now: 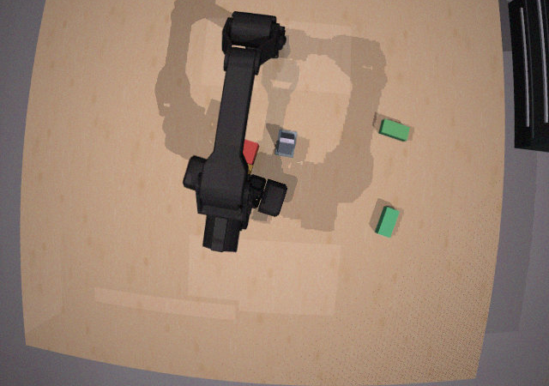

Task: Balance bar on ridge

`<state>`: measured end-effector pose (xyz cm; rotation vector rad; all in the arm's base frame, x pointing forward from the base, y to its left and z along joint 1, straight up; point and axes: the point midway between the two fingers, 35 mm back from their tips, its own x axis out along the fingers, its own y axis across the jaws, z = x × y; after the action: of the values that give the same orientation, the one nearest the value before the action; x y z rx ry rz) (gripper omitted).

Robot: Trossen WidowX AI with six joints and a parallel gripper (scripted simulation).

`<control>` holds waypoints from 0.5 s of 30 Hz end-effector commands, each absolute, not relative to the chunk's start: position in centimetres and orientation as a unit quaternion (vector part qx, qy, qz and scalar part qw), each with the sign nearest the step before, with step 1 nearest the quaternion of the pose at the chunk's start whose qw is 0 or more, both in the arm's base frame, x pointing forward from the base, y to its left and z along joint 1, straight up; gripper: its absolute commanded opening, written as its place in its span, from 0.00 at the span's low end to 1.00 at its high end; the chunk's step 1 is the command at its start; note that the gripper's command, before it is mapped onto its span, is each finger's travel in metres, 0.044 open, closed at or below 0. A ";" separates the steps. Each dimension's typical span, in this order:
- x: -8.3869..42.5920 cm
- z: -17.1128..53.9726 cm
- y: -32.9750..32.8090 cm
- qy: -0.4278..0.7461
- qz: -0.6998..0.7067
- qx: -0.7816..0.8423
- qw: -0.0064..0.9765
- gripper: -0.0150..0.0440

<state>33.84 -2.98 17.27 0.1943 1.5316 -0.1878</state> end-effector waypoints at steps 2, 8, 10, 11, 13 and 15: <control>32.9 17.4 -1.4 0.690 -0.078 0.080 0.715 0.25; 31.6 17.4 0.5 0.691 -0.068 0.071 0.716 0.25; 31.1 17.4 1.2 0.692 -0.064 0.067 0.716 0.25; 30.9 17.4 1.5 0.692 -0.062 0.066 0.716 0.25; 30.4 17.3 2.1 0.693 -0.059 0.063 0.716 0.25; 29.9 17.3 2.6 0.693 -0.055 0.059 0.716 0.25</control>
<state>30.54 1.92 17.23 0.1408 1.5397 -0.1294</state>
